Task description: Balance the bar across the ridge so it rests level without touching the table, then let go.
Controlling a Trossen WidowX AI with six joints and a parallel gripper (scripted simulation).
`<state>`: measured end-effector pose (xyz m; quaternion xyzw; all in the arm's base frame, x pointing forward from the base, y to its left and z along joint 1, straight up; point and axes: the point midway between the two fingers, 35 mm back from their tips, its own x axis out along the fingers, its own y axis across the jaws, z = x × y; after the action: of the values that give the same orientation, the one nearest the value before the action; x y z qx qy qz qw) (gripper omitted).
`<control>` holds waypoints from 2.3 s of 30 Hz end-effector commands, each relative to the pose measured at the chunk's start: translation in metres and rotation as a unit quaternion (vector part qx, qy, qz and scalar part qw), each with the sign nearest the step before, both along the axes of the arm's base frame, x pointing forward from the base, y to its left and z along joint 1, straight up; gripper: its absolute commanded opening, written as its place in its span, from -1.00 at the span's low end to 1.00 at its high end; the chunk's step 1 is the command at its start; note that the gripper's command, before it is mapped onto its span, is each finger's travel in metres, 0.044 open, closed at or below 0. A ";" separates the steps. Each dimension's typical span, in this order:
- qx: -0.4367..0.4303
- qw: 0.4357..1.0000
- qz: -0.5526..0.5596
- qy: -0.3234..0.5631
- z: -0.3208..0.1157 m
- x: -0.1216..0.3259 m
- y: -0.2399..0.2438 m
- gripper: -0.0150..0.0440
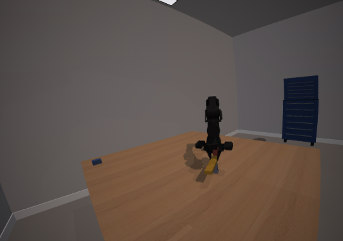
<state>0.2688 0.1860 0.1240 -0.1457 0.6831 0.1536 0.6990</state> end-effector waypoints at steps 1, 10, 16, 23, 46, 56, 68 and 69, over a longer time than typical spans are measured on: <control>-0.001 1.000 -0.002 -0.001 -0.008 0.000 -0.001 -0.49; -0.001 1.000 -0.002 -0.001 -0.012 0.000 -0.002 -0.49; -0.001 1.000 -0.002 -0.001 -0.011 0.000 -0.002 -0.49; -0.001 1.000 -0.002 -0.001 -0.011 0.000 -0.002 -0.49; -0.001 1.000 -0.002 -0.001 -0.013 0.000 -0.002 -0.49; -0.001 1.000 -0.002 -0.001 -0.014 0.000 -0.002 -0.49; -0.001 1.000 -0.002 -0.001 -0.015 0.000 -0.002 -0.49; -0.001 1.000 -0.002 -0.001 -0.015 0.000 -0.002 -0.49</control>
<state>0.2687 0.1843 0.1093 -0.1443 0.6835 0.1521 0.6991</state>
